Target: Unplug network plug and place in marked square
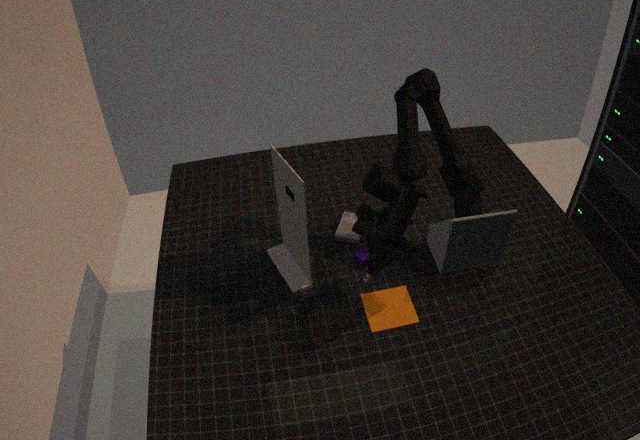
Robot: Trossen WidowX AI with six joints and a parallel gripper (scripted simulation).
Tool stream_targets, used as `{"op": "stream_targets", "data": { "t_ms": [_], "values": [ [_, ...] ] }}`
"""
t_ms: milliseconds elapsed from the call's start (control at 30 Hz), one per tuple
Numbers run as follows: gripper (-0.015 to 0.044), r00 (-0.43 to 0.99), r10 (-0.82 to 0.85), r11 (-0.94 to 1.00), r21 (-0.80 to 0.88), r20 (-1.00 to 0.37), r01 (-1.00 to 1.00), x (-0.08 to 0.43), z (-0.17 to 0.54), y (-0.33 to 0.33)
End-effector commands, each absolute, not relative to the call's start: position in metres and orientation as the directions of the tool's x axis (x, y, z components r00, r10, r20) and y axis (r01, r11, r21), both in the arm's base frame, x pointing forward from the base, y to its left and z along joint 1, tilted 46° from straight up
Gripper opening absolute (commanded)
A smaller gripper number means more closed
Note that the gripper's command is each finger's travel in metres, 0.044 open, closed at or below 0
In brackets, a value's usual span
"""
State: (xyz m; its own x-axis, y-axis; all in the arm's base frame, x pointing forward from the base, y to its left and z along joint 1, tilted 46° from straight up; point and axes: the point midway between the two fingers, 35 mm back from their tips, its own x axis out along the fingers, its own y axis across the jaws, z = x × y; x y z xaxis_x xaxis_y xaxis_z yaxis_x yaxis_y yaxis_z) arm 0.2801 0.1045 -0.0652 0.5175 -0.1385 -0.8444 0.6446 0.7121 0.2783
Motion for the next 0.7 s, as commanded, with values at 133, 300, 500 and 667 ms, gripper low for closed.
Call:
{"op": "stream_targets", "data": {
  "t_ms": [133,300,500,667],
  "values": [
    [0.0000,0.500,-0.236,0.712,0.202,-0.834,0.673,0.260,-0.088,0.096],
    [0.0000,0.500,-0.289,0.711,0.167,-0.816,0.683,0.249,-0.098,0.091],
    [0.0000,0.508,-0.350,0.712,0.129,-0.787,0.690,0.237,-0.109,0.085],
    [0.0000,0.513,-0.374,0.713,0.115,-0.773,0.692,0.232,-0.112,0.082]
  ]
}}
